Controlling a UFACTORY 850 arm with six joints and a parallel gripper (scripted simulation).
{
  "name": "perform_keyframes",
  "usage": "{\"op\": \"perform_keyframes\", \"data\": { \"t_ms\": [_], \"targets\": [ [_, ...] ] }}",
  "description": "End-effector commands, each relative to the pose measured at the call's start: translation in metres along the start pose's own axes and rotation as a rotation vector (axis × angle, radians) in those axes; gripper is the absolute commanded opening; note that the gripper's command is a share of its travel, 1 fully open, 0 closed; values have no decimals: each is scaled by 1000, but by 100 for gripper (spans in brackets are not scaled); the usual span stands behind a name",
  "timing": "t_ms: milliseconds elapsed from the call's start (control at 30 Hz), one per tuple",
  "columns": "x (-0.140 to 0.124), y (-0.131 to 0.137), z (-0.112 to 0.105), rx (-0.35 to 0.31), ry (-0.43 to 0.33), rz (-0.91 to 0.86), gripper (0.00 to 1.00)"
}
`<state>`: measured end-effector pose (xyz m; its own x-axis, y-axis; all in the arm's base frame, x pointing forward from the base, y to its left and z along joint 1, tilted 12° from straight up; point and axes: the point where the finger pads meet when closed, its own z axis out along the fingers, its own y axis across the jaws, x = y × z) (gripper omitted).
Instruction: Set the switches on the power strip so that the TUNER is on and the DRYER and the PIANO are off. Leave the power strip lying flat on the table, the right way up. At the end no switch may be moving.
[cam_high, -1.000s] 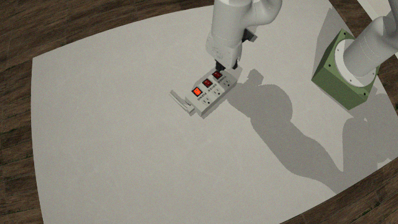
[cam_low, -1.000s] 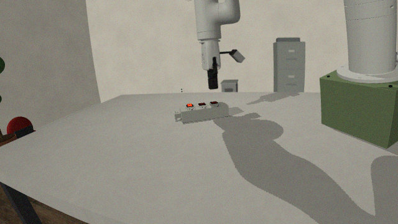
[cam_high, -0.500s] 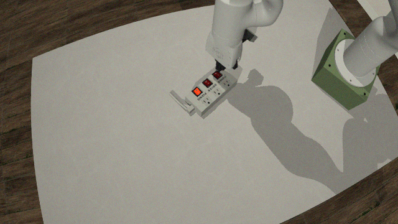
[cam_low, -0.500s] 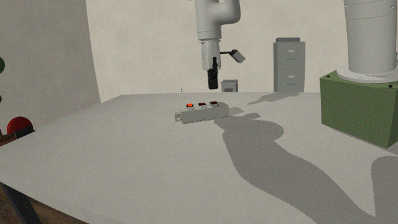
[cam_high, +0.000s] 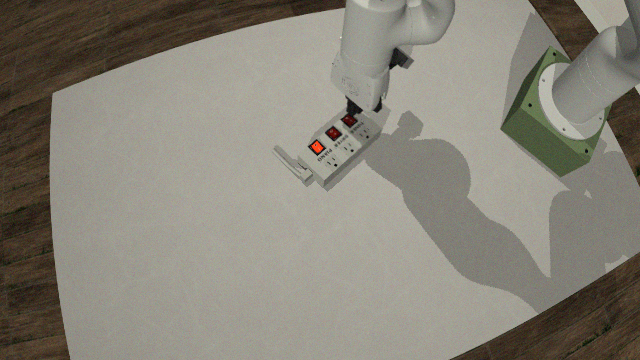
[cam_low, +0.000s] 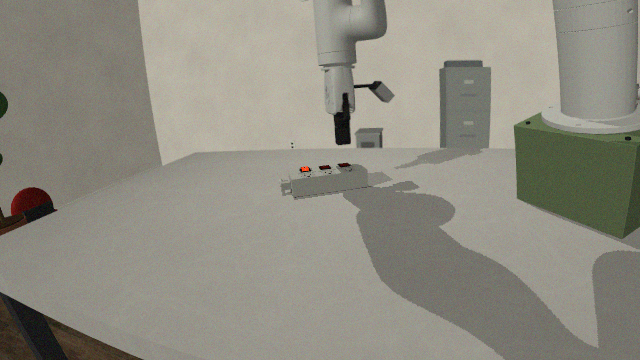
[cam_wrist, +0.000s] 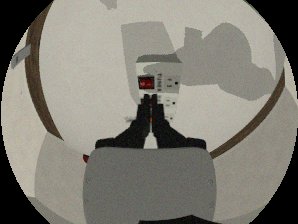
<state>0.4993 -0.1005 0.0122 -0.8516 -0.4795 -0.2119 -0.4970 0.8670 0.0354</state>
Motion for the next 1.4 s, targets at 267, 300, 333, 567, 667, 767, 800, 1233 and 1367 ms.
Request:
{"op": "perform_keyframes", "data": {
  "t_ms": [267,300,333,567,667,767,800,1233,1367],
  "targets": [
    [0,0,8,2,-2,0,0],
    [0,0,10,2,-2,0,0],
    [0,0,11,2,-2,0,0],
    [0,0,21,2,-2,0,0],
    [0,0,22,2,-2,0,0],
    [0,0,26,2,-2,0,0],
    [0,0,28,2,-2,0,0],
    [0,0,39,2,-2,0,0],
    [0,0,41,2,-2,0,0]
  ]
}}
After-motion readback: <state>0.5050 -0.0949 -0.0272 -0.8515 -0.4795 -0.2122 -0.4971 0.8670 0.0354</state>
